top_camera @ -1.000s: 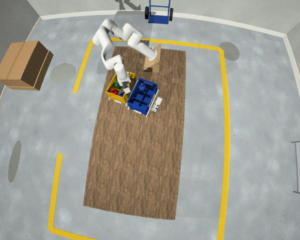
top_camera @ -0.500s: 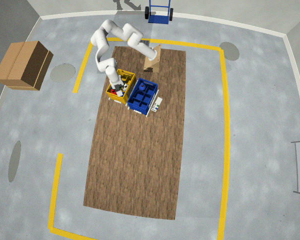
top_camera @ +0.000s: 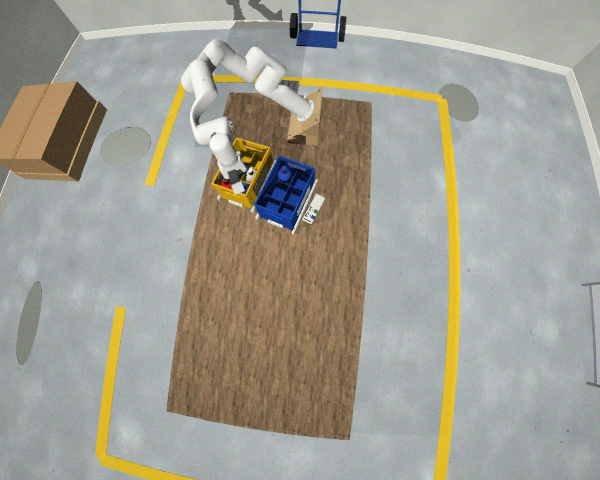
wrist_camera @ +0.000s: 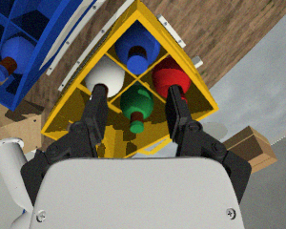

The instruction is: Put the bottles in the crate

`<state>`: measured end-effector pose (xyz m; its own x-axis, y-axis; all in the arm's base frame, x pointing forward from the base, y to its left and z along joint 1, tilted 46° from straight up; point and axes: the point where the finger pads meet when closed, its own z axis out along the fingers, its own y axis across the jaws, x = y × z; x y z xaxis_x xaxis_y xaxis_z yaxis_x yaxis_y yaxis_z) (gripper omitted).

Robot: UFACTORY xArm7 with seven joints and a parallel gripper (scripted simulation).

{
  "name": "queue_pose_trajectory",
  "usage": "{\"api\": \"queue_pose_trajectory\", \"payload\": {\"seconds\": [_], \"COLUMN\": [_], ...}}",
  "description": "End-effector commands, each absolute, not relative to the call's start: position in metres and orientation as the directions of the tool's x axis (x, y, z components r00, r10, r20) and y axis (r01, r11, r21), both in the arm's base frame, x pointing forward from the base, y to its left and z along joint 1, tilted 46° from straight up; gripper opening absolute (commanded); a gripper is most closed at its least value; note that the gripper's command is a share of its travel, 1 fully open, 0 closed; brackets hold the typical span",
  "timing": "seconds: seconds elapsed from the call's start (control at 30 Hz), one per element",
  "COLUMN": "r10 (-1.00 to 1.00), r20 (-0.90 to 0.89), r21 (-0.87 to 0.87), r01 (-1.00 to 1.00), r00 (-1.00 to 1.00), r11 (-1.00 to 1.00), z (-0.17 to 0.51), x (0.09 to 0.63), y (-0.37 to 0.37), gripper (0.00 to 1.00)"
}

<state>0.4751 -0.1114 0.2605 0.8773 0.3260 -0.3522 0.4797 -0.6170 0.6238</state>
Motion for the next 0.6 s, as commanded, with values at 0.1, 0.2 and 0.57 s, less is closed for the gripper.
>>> {"api": "queue_pose_trajectory", "payload": {"seconds": [0.1, 0.2, 0.57], "r10": [0.329, 0.329, 0.329], "r20": [-0.35, -0.35, -0.35], "r21": [0.625, 0.625, 0.625], "r01": [0.48, 0.48, 0.48], "r00": [0.877, 0.877, 0.877], "r11": [-0.616, -0.616, -0.616], "z": [0.257, 0.254, 0.244], "x": [0.476, 0.476, 0.476], "y": [-0.115, -0.118, -0.128], "gripper": [0.65, 0.65, 0.65]}}
